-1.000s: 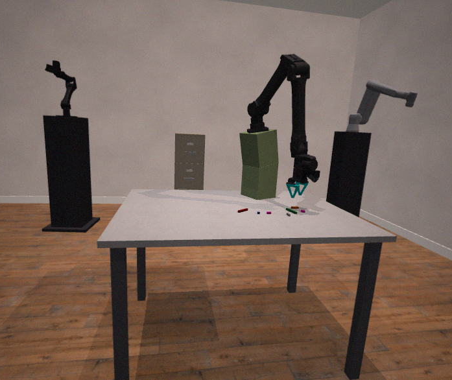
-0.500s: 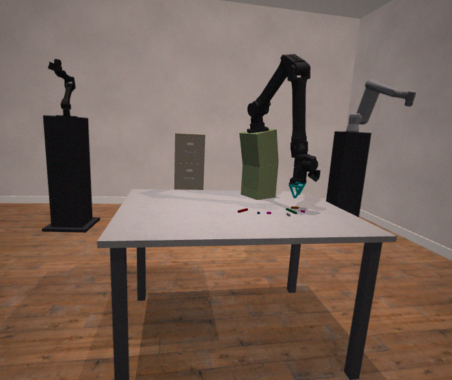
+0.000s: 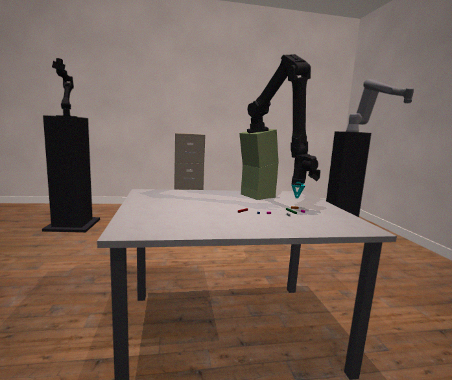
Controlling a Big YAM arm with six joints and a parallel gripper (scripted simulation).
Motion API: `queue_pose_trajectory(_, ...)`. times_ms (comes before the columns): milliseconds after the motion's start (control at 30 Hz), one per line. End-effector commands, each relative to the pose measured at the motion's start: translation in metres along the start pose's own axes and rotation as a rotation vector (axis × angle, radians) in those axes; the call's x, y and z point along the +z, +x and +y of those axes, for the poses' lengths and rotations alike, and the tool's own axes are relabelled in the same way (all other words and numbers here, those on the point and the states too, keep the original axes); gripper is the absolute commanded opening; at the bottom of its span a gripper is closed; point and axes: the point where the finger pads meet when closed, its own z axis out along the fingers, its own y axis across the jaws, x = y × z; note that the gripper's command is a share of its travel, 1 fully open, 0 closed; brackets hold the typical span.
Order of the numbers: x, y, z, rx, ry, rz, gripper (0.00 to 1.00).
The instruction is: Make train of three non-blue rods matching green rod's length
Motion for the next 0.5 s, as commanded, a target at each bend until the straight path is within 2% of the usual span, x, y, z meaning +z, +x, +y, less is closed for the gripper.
queue_pose_trajectory(0,0.0049,0.0001,0.0130,-0.102,-0.004,0.002,1.00)
queue_pose_trajectory(67,0.0050,-0.0009,0.0120,-0.102,-0.003,0.000,1.00)
queue_pose_trajectory(100,0.0049,-0.0007,0.0137,-0.184,-0.004,0.001,1.00)
queue_pose_trajectory(233,0.0049,-0.0008,0.0135,-0.184,-0.004,0.001,1.00)
queue_pose_trajectory(267,0.0049,-0.0002,0.0155,-0.263,-0.006,0.002,1.00)
queue_pose_trajectory(467,0.0049,-0.0012,0.0146,-0.263,-0.004,0.001,1.00)
